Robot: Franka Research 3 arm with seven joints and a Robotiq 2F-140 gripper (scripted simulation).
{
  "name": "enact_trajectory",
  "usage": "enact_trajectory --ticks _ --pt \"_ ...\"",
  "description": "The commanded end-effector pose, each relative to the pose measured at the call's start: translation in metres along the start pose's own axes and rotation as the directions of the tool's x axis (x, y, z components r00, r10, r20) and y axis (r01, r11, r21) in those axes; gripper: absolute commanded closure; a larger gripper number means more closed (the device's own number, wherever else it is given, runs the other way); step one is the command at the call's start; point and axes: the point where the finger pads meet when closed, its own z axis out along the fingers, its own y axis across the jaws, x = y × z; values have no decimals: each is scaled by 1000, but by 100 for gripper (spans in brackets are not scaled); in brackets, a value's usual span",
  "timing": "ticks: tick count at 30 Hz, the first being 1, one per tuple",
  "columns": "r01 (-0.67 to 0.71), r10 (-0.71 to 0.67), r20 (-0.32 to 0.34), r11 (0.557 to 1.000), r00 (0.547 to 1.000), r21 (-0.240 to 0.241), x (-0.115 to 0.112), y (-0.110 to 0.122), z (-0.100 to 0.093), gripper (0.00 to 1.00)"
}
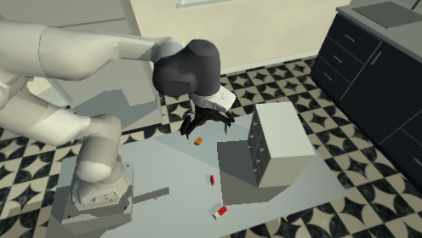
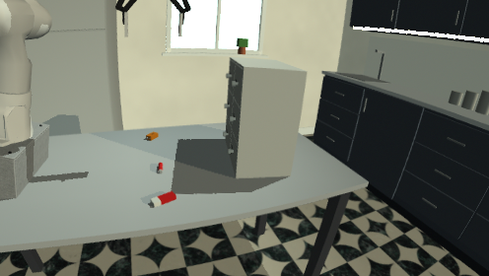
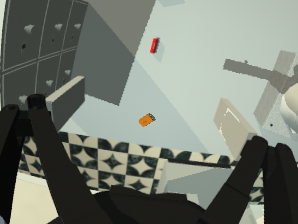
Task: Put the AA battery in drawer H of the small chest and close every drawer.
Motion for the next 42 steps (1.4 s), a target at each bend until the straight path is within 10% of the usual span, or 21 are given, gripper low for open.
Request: enact_trajectory --ticks 1,42 --pt "0 0 0 1000 1000 0 0 0 0 0" --pt "-59 59 0 998 998 0 -1 -1 5 0"
